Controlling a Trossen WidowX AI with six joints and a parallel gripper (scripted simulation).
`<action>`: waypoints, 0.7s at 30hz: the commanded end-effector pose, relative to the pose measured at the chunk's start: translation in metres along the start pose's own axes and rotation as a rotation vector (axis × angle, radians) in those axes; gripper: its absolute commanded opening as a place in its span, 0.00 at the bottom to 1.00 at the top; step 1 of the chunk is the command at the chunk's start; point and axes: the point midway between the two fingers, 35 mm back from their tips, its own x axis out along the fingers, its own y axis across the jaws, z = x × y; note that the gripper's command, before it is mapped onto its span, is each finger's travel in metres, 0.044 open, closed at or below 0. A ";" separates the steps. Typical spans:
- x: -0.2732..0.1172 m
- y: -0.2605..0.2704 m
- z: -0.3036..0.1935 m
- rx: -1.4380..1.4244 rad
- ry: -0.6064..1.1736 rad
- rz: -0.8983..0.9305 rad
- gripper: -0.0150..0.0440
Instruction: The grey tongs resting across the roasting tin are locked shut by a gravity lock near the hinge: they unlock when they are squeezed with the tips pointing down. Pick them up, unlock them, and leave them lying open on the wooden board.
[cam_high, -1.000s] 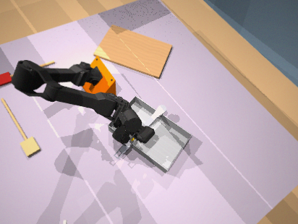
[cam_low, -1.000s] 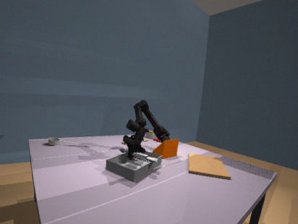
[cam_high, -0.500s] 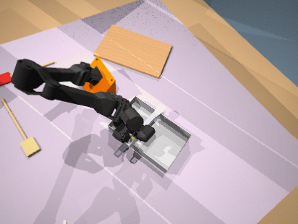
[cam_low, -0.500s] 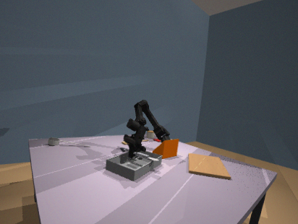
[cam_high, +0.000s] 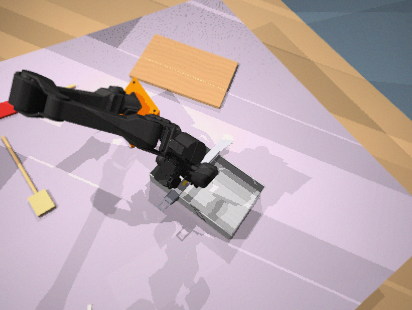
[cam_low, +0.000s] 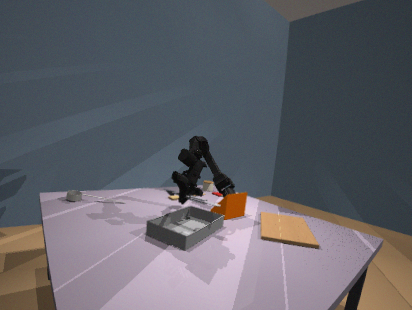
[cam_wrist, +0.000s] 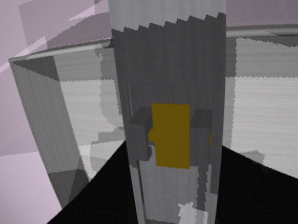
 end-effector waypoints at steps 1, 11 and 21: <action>-0.002 0.002 0.001 0.006 -0.001 -0.002 0.00; 0.002 0.001 -0.005 0.007 0.022 -0.127 0.00; 0.002 -0.002 -0.009 0.009 0.031 -0.273 0.00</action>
